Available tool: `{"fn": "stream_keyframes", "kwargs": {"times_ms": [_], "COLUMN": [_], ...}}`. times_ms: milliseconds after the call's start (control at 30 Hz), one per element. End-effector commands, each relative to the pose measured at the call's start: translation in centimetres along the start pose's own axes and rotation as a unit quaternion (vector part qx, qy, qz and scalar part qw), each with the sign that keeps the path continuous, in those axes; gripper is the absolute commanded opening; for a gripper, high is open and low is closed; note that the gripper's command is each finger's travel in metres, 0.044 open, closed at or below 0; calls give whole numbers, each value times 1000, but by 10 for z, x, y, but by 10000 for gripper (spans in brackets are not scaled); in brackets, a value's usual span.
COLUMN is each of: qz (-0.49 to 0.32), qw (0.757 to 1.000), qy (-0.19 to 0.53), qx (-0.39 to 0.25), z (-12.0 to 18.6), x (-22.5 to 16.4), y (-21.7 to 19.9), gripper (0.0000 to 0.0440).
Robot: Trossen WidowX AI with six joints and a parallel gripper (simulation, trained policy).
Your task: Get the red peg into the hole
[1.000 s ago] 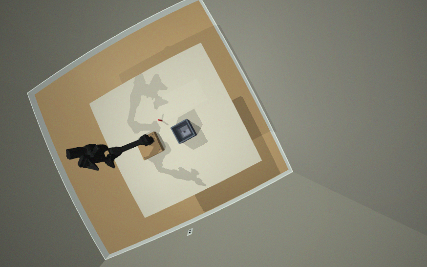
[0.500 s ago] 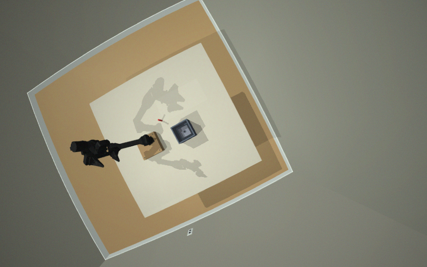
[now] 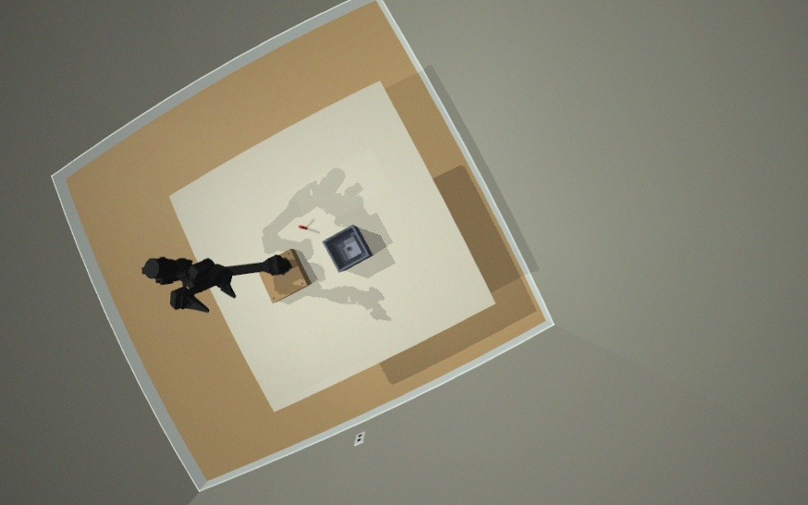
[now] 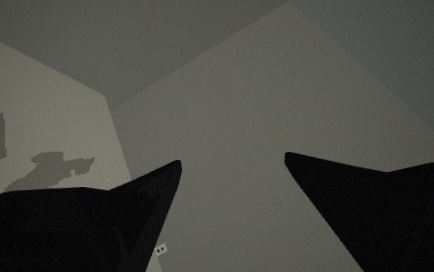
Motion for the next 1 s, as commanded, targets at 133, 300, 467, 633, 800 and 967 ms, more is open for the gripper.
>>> {"fn": "stream_keyframes", "kwargs": {"times_ms": [133, 300, 467, 633, 800, 967], "qz": [-30, -46, -61, -76, -90, -102], "qw": [999, 997, 995, 992, 988, 984], "qy": [24, 39, 54, 68, 80, 88], "qx": [29, 46, 63, 80, 98, 115], "z": [0, 1, 1, 1, 1, -2], "x": [3, 3, 4, 5, 5, 7], "y": [14, 21, 27, 33, 39, 44], "gripper": [440, 440, 440, 440, 440, 440]}}
Point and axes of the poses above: the point midway between the two fingers, 35 mm back from their tips, its own z axis back along the fingers, its own y axis across the jaws, x = y × z, the point moved 10 cm from there along z, back along the fingers, and after that the axes turned 2 degrees about z, right-handed, at the moved point
